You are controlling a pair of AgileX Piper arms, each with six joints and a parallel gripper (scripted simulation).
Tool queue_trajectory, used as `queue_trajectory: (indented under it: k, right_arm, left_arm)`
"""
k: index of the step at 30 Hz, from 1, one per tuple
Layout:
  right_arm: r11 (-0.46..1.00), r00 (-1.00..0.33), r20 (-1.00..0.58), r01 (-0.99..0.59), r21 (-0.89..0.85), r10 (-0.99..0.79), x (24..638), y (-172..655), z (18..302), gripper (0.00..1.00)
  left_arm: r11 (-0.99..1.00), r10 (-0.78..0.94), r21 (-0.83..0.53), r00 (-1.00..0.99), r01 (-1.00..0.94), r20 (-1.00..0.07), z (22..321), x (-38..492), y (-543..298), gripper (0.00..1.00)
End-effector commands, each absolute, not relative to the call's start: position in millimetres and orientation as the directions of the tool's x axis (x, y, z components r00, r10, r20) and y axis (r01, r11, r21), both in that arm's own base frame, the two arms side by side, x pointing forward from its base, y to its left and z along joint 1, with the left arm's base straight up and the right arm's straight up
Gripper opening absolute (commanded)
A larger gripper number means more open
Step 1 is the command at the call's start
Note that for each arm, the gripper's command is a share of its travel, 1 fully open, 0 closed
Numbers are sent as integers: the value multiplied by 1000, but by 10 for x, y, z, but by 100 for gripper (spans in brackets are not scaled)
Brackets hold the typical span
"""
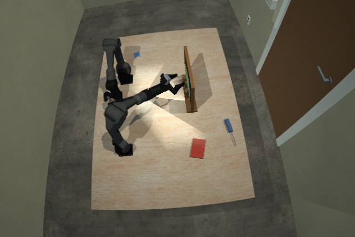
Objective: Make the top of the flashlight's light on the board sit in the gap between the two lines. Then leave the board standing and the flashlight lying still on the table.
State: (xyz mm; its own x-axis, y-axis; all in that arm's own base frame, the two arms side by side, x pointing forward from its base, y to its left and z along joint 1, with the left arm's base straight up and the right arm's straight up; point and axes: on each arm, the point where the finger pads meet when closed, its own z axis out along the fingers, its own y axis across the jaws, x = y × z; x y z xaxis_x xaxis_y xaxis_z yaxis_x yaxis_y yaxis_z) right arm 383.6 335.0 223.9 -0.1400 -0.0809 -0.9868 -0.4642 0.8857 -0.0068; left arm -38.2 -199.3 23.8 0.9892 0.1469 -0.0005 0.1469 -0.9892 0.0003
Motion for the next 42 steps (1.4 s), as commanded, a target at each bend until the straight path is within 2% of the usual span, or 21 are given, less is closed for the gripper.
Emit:
queue_trajectory:
  k: [1,8,13,22,24,29,33,38,42]
  right_arm:
    - [880,-150,-986,-475,7,-73,3815,3386,2246,100]
    - [791,-343,-939,-583,189,-29,3495,3791,2118,100]
    - [798,-327,-945,-577,175,-30,3525,3762,2129,100]
    - [712,-540,-840,-611,346,-55,3104,4069,1971,100]
    - [723,-509,-859,-611,322,-48,3172,4032,1993,100]
    - [709,-548,-834,-611,353,-57,3082,4083,1969,100]
    - [687,-639,-764,-594,418,-88,2877,4158,1885,100]
    - [691,-620,-781,-599,405,-81,2921,4145,1904,100]
    - [665,-658,-735,-624,410,-163,2707,4207,1840,100]
  left_arm:
    - [-989,147,1,989,147,-1,242,-382,-1994,37]
    - [-989,147,1,989,147,-1,242,-382,-1994,37]
    - [-989,147,1,989,147,-1,242,-382,-1994,37]
    - [-989,147,1,989,147,-1,242,-382,-1994,37]
    - [-989,147,1,989,147,-1,242,-382,-1994,37]
    - [-989,147,1,989,147,-1,242,-382,-1994,37]
    - [-989,147,1,989,147,-1,242,-382,-1994,37]
    - [-989,147,1,989,147,-1,242,-382,-1994,37]
    - [-989,147,1,989,147,-1,242,-382,-1994,37]
